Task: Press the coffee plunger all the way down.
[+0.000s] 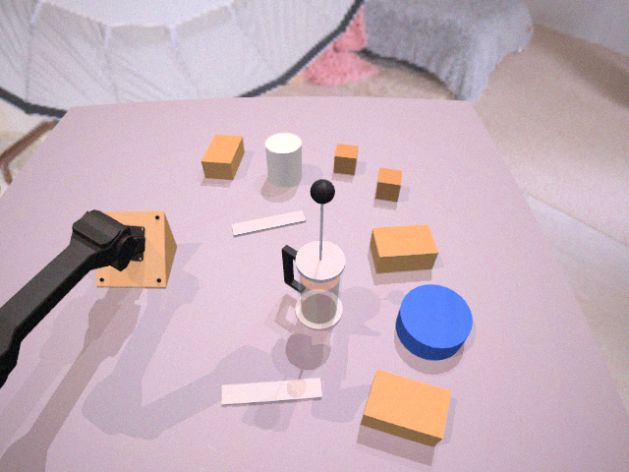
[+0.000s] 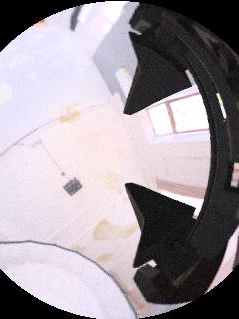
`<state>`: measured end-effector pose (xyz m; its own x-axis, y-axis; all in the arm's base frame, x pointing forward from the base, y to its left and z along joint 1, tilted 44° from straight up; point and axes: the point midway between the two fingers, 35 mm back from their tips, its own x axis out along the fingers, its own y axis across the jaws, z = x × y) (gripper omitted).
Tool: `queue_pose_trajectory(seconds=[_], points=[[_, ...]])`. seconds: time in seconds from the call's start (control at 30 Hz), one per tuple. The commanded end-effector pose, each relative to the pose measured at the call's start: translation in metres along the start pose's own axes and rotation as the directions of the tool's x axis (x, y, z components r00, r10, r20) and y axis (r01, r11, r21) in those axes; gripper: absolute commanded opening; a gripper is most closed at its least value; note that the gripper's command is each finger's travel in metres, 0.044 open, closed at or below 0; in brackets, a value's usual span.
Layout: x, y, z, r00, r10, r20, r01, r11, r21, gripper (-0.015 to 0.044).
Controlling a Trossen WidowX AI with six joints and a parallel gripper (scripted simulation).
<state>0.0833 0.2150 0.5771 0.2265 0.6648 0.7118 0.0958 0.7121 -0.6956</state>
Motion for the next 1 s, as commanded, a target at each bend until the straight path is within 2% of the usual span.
queue_pose_trajectory(seconds=[0.0, 0.1, 0.2, 0.33, 0.47, 0.6, 0.7, 0.77, 0.83, 0.97], points=[[0.007, 0.048, -0.036, 0.969, 0.158, -0.187, -0.130, 0.979, 0.155, 0.0440], [0.005, 0.078, -0.060, 0.917, 0.250, -0.310, -0.171, 0.950, 0.261, 0.0440], [-0.005, 0.115, -0.092, 0.812, 0.350, -0.467, -0.176, 0.910, 0.376, 0.0440], [-0.031, 0.159, -0.135, 0.612, 0.436, -0.660, -0.113, 0.874, 0.472, 0.0440], [-0.071, 0.192, -0.175, 0.346, 0.441, -0.828, -0.002, 0.883, 0.469, 0.0440], [-0.123, 0.209, -0.209, 0.046, 0.323, -0.945, 0.096, 0.940, 0.326, 0.0440], [-0.162, 0.206, -0.228, -0.151, 0.132, -0.980, 0.110, 0.987, 0.116, 0.0440], [-0.178, 0.201, -0.229, -0.212, 0.029, -0.977, 0.096, 0.995, 0.008, 0.0440], [-0.187, 0.195, -0.229, -0.235, -0.068, -0.970, 0.074, 0.993, -0.088, 0.0440], [-0.192, 0.193, -0.230, -0.237, -0.102, -0.966, 0.065, 0.991, -0.121, 0.0440]])
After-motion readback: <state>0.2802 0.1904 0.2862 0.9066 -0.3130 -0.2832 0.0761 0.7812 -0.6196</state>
